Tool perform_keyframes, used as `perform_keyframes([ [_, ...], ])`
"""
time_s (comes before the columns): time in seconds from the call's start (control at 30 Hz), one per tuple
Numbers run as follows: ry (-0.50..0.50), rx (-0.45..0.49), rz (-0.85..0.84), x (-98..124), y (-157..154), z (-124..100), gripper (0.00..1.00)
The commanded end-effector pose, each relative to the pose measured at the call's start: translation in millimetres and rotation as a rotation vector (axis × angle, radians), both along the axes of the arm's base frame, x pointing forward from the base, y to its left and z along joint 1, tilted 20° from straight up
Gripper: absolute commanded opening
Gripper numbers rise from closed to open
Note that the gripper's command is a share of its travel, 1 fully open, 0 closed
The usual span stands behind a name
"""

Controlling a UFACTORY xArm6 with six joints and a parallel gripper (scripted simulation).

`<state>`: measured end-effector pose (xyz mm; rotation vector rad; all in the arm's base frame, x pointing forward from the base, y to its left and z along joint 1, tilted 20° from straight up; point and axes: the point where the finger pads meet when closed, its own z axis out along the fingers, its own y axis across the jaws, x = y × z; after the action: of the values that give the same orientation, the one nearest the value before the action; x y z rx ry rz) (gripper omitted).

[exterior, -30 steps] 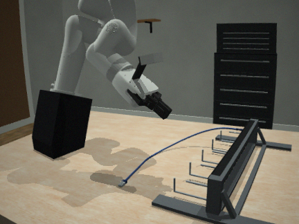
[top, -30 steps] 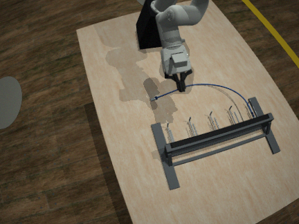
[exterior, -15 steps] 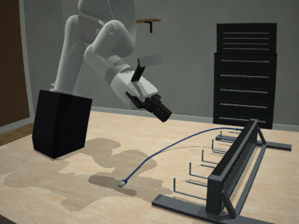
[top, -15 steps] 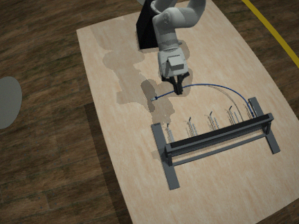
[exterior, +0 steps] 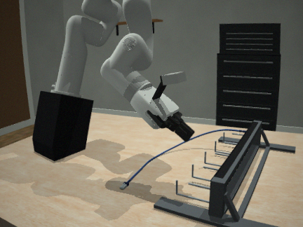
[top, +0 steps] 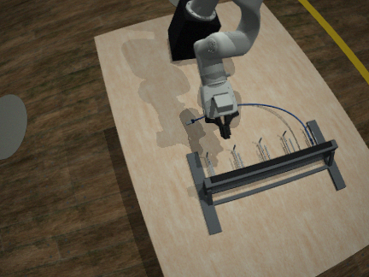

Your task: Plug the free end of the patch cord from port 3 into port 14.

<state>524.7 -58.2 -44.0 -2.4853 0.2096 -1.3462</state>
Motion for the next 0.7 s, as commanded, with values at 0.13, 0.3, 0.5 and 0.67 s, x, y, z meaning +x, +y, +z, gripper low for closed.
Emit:
perform_keyframes([
  [0.13,-0.002,-0.002,-0.002,45,7,-26,0.0],
  [0.3,-0.002,-0.002,-0.002,56,9,-33,0.0],
  [0.5,-0.002,-0.002,-0.002,57,10,-33,0.0],
  [0.67,-0.002,-0.002,-0.002,57,10,-33,0.0],
])
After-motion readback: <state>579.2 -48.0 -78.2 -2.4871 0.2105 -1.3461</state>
